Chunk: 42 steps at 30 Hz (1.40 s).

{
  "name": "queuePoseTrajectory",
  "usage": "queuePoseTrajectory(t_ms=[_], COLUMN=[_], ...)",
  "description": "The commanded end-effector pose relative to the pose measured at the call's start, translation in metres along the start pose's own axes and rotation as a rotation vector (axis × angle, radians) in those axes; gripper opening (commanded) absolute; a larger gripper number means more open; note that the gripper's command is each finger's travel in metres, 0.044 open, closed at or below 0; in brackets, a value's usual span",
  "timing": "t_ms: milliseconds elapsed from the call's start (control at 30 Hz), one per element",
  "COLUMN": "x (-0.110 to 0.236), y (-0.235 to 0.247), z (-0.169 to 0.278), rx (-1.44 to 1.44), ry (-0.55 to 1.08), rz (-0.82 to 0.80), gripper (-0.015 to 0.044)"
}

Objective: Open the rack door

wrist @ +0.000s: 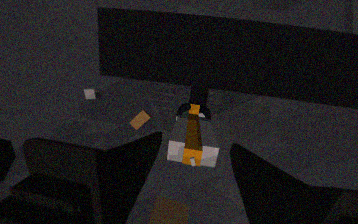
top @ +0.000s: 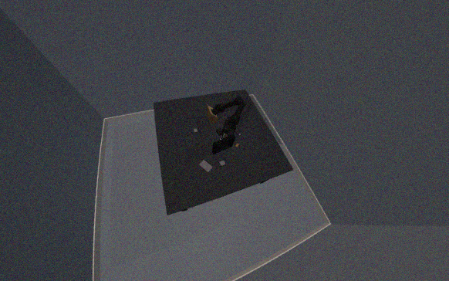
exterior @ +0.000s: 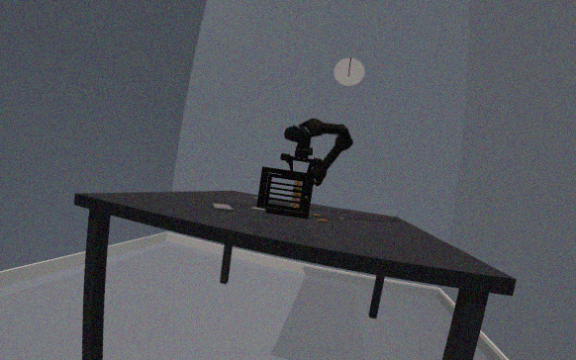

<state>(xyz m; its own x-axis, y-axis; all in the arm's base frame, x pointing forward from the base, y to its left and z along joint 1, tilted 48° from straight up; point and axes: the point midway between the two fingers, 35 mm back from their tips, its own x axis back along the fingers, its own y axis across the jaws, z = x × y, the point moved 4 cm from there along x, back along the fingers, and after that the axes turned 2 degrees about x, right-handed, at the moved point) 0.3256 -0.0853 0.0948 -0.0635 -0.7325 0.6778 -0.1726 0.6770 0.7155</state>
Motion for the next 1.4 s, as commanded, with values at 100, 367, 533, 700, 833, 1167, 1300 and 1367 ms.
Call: queuePoseTrajectory(t_ms=[100, 367, 533, 700, 833, 1167, 1300, 1367], x=[-0.013, -0.026, -0.03, -0.03, -0.03, -0.03, -0.03, -0.03], y=[0.002, 0.002, 0.003, 0.003, 0.003, 0.003, 0.003, 0.003], z=[0.0, 0.001, 0.002, 0.002, 0.002, 0.002, 0.002, 0.002], rx=[-0.001, -0.001, -0.001, -0.001, -0.001, -0.001, 0.007, 0.072], ry=[0.001, 0.001, 0.001, 0.001, 0.001, 0.001, 0.001, 0.001], rz=[-0.005, -0.007, -0.007, -0.007, -0.007, -0.007, -0.007, -0.008], gripper=[0.0295, 0.0295, 0.0269, 0.0138, 0.0092, 0.0025, 0.0023, 0.0023])
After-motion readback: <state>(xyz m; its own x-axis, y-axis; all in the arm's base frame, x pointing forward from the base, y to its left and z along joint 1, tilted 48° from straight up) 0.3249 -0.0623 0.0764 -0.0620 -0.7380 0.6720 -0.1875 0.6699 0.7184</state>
